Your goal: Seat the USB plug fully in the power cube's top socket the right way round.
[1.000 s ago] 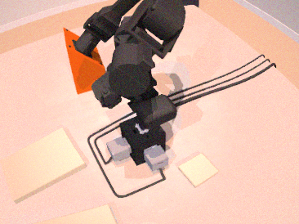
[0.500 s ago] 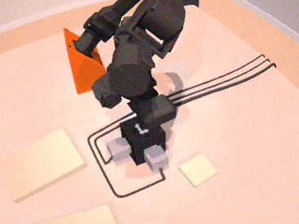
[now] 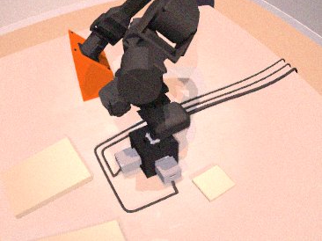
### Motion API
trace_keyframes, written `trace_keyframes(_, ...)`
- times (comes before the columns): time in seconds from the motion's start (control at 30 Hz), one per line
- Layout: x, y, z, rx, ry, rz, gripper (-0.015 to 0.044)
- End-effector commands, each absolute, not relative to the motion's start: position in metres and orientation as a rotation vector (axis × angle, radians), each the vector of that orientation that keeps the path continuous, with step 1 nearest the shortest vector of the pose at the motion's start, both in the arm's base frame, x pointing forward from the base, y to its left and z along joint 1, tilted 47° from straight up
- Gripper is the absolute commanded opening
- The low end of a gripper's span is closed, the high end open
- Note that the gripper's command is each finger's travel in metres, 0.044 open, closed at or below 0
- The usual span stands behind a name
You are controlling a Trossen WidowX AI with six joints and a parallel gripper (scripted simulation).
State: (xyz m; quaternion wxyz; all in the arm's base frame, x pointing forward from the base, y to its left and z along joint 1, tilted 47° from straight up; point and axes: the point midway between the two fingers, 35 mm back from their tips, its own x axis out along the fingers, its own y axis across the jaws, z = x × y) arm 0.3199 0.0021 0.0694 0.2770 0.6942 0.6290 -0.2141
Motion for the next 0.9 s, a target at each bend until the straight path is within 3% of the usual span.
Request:
trace_keyframes(0.0, 0.3193, 0.0052, 0.0682, 1.862, 1.698, -0.574, 0.0000)
trace_keyframes(0.4, 0.3193, 0.0052, 0.0682, 1.862, 1.698, -0.574, 0.0000)
trace_keyframes(0.53, 0.3198, 0.0022, 0.0693, 1.864, 1.689, -0.575, 0.0095)
trace_keyframes(0.87, 0.3198, 0.0022, 0.0693, 1.864, 1.689, -0.575, 0.0095)
